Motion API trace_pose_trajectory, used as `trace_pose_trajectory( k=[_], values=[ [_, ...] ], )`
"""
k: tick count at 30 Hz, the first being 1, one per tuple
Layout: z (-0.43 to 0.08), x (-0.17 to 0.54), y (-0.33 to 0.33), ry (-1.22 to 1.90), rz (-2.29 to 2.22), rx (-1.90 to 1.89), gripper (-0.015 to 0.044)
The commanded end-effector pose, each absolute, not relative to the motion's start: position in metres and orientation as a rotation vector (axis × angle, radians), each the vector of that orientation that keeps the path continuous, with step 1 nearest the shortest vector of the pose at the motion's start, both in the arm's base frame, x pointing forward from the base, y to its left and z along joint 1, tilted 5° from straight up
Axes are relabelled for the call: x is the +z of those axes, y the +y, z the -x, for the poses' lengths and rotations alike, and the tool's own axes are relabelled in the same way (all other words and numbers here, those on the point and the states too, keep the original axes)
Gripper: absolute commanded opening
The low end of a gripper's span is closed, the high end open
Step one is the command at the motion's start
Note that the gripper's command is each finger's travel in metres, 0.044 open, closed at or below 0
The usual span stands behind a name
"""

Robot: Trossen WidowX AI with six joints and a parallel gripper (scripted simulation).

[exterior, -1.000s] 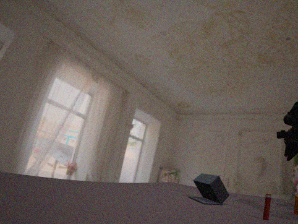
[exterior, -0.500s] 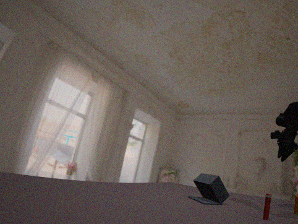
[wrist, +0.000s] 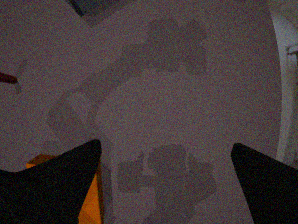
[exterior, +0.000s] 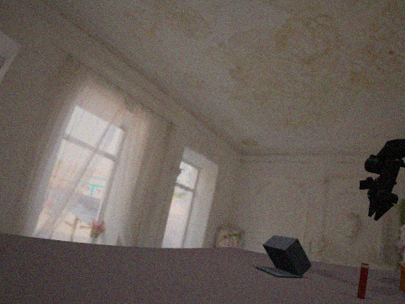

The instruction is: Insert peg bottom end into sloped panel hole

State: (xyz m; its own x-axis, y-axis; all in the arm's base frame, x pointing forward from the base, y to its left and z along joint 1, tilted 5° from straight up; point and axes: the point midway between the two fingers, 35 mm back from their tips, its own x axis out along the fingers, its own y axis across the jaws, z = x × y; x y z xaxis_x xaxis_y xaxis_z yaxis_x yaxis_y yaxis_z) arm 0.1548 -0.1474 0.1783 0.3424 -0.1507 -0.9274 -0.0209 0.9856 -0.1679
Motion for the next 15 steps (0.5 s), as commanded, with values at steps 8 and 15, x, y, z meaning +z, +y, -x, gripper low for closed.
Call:
trace_pose_trajectory(
  k=[8,15],
  values=[
    [-0.179,0.171,-0.131,1.226,0.167,-0.005,0.044],
    [-0.193,0.166,-0.119,1.235,0.163,0.036,0.044]
  ],
)
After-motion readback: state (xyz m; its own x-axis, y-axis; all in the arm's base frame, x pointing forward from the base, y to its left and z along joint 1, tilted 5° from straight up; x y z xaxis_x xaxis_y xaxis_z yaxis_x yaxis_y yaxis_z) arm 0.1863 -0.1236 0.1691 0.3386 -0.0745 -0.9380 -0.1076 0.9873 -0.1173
